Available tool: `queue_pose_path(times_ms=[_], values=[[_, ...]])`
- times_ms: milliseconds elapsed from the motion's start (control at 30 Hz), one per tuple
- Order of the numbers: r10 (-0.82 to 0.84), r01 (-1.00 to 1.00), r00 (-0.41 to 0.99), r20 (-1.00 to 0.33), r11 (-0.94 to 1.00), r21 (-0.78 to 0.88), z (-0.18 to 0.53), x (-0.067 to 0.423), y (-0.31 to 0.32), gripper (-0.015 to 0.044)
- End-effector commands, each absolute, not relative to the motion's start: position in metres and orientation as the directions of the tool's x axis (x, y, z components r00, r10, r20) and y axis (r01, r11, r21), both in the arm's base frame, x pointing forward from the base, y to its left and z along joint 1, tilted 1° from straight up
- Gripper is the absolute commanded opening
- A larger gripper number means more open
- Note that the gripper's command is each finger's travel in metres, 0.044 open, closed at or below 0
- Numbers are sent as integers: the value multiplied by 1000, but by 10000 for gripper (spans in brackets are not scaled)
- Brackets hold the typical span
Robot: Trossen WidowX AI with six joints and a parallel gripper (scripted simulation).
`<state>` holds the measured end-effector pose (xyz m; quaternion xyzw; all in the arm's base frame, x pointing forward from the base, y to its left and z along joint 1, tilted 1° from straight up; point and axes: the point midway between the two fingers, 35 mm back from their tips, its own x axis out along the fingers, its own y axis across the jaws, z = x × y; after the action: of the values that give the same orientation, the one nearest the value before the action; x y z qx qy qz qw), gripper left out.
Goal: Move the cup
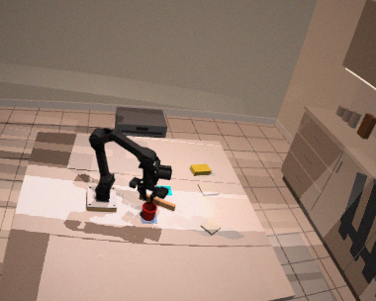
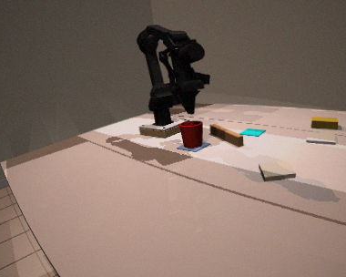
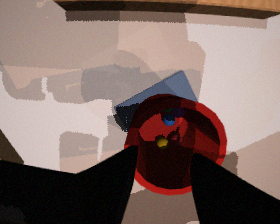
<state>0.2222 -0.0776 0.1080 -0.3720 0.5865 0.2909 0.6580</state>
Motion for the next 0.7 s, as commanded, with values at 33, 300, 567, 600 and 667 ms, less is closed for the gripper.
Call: queue_pose_path(times_ms=[33,300,567,600,667], values=[[-24,-875,26,-999,483,-35,106,206,-79,148],[-24,-875,26,-999,483,-35,102,207,-79,148],[-24,-875,26,-999,483,-35,89,208,-80,148],[-24,-875,26,-999,483,-35,87,208,-80,148],[-24,-875,26,-999,483,-35,84,208,-80,148]])
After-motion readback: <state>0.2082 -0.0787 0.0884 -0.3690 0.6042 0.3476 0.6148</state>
